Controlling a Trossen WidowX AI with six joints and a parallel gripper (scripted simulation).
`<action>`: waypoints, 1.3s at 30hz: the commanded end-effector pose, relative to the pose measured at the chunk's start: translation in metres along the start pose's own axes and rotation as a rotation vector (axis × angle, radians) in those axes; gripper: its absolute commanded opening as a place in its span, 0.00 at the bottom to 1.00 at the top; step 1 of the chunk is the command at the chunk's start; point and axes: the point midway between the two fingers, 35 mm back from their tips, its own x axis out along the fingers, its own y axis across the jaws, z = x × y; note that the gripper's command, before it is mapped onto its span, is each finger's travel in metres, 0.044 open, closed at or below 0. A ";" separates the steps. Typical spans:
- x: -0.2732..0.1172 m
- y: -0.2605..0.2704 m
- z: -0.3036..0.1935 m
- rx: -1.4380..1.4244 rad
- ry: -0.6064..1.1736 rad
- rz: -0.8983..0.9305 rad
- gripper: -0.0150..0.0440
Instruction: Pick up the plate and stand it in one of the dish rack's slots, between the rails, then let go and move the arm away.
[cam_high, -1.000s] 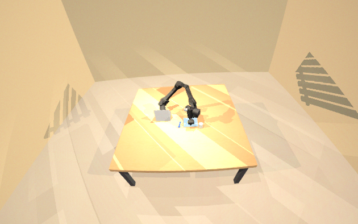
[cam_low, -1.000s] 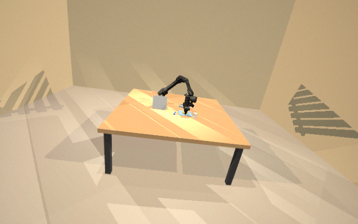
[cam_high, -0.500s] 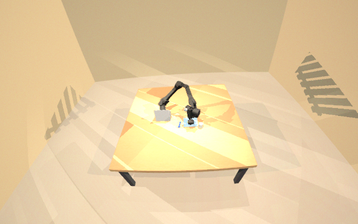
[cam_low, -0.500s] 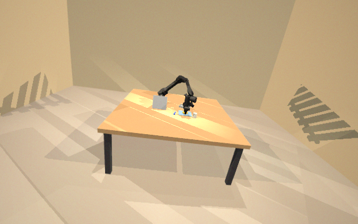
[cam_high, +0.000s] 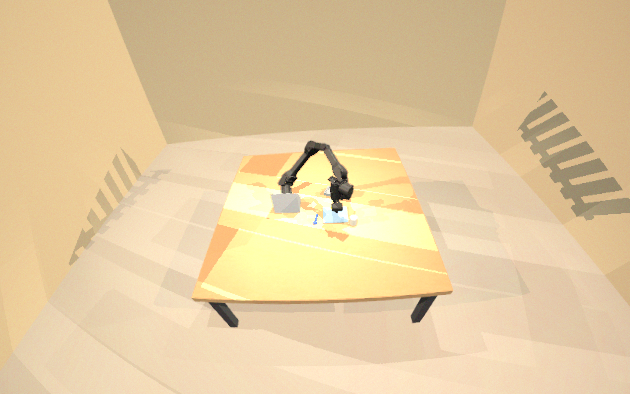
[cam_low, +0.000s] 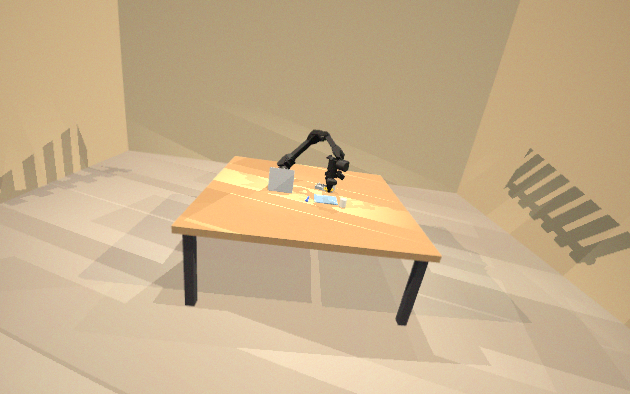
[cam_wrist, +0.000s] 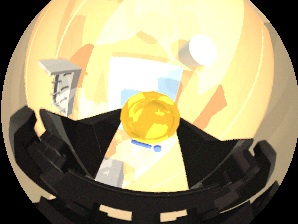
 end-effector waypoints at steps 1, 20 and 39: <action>-0.023 -0.001 0.001 -0.008 0.000 -0.005 0.25; -0.082 0.012 0.001 0.077 0.001 -0.002 0.25; -0.094 0.110 -0.007 0.733 -0.001 -0.008 0.25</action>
